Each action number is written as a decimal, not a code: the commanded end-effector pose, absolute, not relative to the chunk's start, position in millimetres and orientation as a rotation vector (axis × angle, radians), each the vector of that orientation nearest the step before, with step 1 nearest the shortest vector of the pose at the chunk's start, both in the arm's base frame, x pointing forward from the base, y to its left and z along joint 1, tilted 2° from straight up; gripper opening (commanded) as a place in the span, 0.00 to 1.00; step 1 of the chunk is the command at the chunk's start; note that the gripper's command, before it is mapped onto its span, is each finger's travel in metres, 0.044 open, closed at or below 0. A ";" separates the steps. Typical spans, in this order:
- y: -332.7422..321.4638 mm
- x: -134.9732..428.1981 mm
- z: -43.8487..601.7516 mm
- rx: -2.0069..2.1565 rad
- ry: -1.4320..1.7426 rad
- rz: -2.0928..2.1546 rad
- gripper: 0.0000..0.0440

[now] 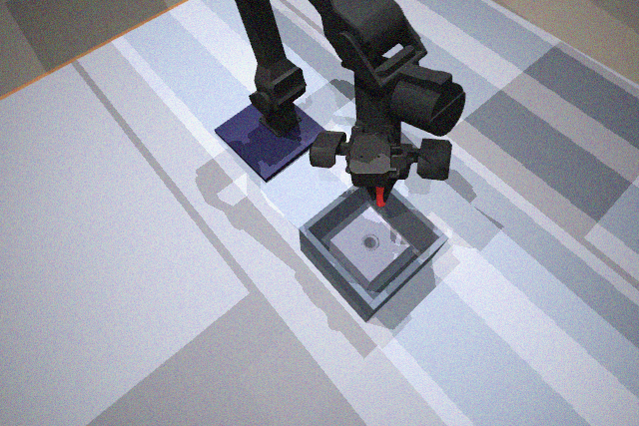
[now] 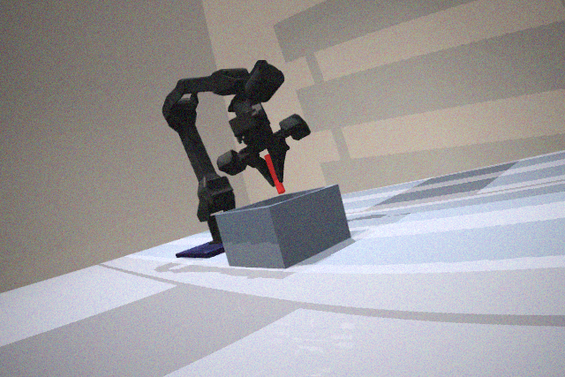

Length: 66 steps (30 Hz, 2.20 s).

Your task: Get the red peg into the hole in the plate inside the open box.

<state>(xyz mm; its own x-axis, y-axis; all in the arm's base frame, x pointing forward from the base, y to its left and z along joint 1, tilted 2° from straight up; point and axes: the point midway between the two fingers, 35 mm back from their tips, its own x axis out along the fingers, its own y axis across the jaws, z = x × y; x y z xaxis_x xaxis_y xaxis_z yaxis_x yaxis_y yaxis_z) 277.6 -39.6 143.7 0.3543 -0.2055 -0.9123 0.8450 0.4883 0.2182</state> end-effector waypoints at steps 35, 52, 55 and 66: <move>-92.1 308.1 84.2 0.775 1.121 -0.850 0.36; -110.1 339.6 99.6 0.714 1.168 -0.807 0.31; -114.3 342.8 100.1 0.707 1.180 -0.804 0.30; -131.7 348.7 98.3 0.692 1.225 -0.806 0.29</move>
